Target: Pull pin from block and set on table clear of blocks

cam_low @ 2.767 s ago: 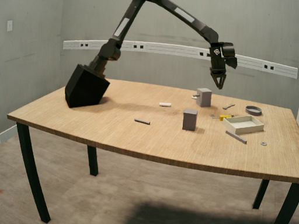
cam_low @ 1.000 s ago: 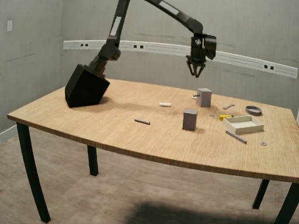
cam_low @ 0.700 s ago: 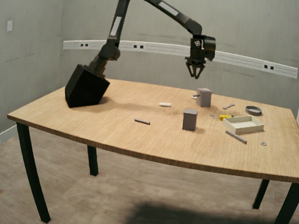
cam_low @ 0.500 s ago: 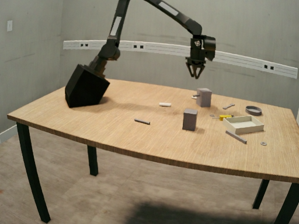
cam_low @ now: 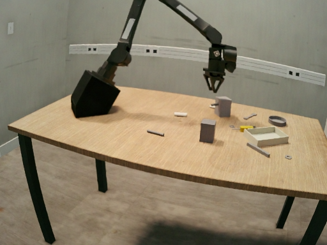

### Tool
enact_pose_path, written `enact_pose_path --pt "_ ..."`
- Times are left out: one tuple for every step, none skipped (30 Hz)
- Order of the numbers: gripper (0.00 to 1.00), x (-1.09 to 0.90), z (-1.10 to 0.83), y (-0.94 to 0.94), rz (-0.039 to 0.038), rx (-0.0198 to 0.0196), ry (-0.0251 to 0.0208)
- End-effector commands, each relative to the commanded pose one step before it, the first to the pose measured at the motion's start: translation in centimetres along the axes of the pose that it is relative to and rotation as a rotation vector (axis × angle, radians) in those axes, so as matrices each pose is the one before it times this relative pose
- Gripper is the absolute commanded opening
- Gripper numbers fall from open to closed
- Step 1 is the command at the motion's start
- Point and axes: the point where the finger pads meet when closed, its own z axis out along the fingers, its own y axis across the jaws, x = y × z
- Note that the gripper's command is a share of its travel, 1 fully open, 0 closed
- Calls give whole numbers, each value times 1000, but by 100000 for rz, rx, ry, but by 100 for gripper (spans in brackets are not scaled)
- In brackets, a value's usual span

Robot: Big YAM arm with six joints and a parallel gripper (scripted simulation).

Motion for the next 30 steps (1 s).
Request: enact_pose_path --pt "39 -543 500 -51 576 186 -781" --pt "39 0 0 0 0 0 0" --pt "39 0 0 0 0 0 0" --pt "39 0 0 0 0 0 0" --pt "39 -2 5 -4 11 3 -1" --pt "39 -9 26 -24 60 14 -3" --pt "39 -18 54 -50 123 29 -6" --pt "39 -25 76 -70 172 41 -8" --pt "39 0 0 0 0 0 0" --pt "39 0 0 0 0 0 0" --pt "39 -28 84 -77 191 46 -9" --pt "39 -25 76 -70 172 41 -9" --pt "39 -18 55 -50 123 29 -6" --pt "39 -9 27 -24 60 14 -3" --pt "39 -2 5 -4 11 3 -1" --pt "39 0 0 0 0 0 0" --pt "39 0 0 0 0 0 0" --pt "39 0 0 0 0 0 0" --pt "39 0 0 0 0 0 0" --pt "39 0 3 -3 5 0 4" --pt "39 -2 15 -15 26 -1 21" --pt "39 -4 31 -31 53 -2 43" --pt "39 -5 43 -44 74 -3 60" --pt "39 -5 48 -49 82 -3 66" --pt "39 -5 43 -44 74 -3 60" --pt "39 0 0 0 0 0 0" --pt "39 0 0 0 0 0 0" --pt "39 -3 31 -32 53 -2 43" --pt "39 -2 15 -15 26 -1 21" --pt "39 0 3 -3 5 0 4"
